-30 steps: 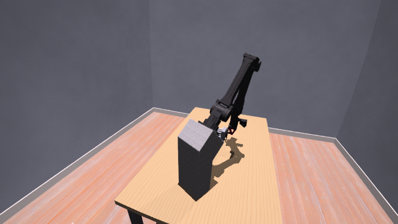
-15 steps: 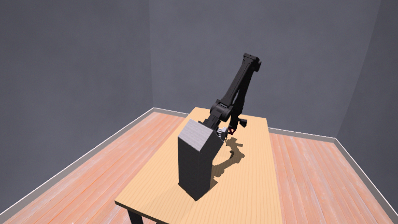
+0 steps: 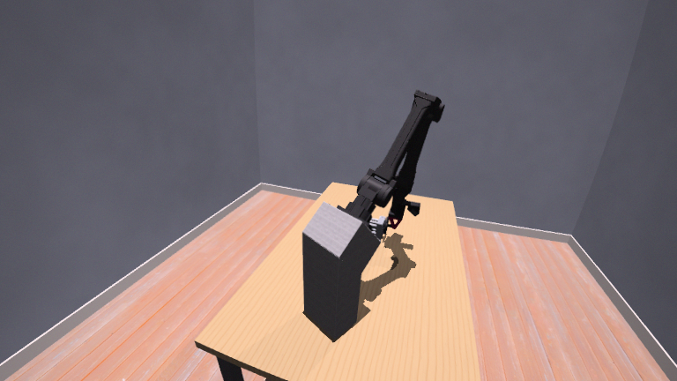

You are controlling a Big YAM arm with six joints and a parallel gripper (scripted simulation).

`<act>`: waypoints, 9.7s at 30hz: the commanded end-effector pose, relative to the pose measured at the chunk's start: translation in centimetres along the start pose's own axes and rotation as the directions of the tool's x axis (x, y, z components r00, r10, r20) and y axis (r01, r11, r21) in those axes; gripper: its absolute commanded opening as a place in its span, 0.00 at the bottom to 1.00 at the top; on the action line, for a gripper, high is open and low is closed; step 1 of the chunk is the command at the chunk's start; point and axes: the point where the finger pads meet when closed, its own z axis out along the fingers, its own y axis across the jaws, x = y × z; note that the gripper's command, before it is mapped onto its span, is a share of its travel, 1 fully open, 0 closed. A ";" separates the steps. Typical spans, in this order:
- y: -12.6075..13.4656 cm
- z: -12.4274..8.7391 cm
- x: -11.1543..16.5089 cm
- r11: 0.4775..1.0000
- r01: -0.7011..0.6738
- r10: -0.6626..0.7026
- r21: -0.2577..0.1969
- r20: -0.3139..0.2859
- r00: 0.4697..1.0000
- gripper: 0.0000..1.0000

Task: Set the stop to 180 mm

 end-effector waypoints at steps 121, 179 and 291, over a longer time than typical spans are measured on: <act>7.8 4.2 -0.9 0.999 -0.003 0.004 -0.037 0.012 1.000 0.06; 6.2 3.3 -0.8 0.999 -0.005 0.006 -0.044 0.011 1.000 0.53; 10.7 -8.2 8.6 0.998 -0.020 0.020 -0.054 -0.004 1.000 0.53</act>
